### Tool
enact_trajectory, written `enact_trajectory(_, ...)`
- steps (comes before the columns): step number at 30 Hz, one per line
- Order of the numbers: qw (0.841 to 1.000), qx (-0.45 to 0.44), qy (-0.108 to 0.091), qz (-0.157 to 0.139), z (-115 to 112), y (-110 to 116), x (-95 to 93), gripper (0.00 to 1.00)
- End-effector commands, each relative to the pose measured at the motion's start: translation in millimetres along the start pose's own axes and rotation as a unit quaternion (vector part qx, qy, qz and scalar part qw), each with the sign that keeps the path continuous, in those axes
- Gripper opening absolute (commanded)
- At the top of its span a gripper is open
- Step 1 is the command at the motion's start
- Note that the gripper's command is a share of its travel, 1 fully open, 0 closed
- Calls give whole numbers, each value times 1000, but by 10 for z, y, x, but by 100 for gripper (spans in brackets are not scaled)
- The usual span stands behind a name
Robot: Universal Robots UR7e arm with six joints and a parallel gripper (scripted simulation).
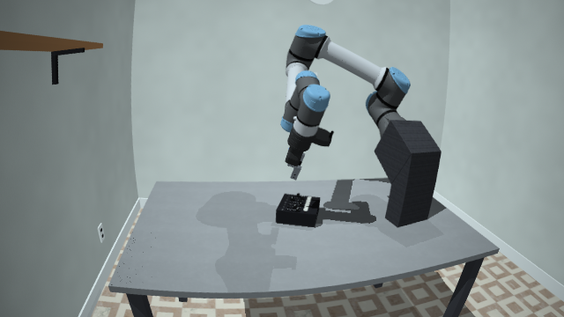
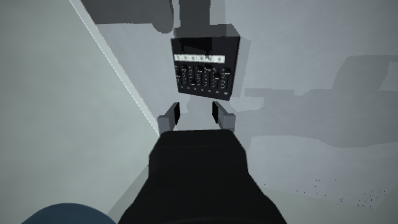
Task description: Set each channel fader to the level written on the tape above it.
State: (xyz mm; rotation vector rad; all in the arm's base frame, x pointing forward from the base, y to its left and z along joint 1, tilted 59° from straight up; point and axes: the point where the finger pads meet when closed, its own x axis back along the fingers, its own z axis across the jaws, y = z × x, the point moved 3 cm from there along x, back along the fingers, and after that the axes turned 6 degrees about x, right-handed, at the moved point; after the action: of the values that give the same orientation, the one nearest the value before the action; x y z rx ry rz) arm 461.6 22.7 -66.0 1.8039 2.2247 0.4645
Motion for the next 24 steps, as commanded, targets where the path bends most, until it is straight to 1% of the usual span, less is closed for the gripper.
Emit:
enact_trajectory(1, 1000, -22, 0, 3, -5, -12, 0, 100)
enact_trajectory(8, 996, -85, -1, 11, 11, -36, -12, 100)
enact_trajectory(14, 985, -169, -3, 23, 33, -61, -27, 100)
enact_trajectory(16, 985, -169, -3, 23, 33, -61, -27, 100)
enact_trajectory(20, 970, -239, -6, 33, 50, -78, -40, 100)
enact_trajectory(24, 946, -320, -10, 44, 68, -91, -55, 100)
